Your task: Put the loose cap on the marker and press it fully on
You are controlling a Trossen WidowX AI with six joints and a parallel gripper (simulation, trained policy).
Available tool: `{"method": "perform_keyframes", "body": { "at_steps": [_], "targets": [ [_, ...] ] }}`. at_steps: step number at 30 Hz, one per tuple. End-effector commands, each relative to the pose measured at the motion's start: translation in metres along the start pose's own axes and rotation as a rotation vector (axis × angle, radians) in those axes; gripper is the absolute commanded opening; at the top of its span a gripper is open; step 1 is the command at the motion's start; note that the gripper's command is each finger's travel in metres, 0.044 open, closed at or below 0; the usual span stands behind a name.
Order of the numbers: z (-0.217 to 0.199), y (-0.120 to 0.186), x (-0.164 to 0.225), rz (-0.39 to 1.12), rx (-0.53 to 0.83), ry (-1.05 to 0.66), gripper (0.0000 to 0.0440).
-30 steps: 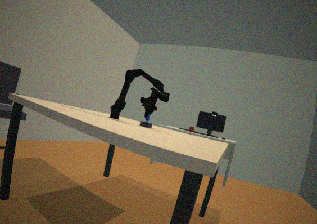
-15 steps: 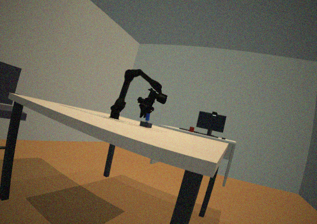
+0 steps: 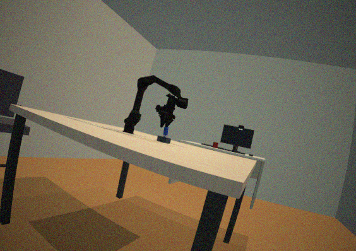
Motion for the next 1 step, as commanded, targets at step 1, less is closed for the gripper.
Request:
{"method": "perform_keyframes", "body": {
  "at_steps": [1],
  "targets": [
    [0.0002,0.0087,-0.0002,0.026,0.009,-0.006,0.044]
  ]
}}
Point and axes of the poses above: the point midway between the two fingers, 35 mm back from their tips, its own y axis back along the fingers, its own z axis across the jaws, x = y × z, the point moved 6 cm from there along y, back along the fingers, and after that the axes turned 14 degrees about -y, right-handed, at the moved point
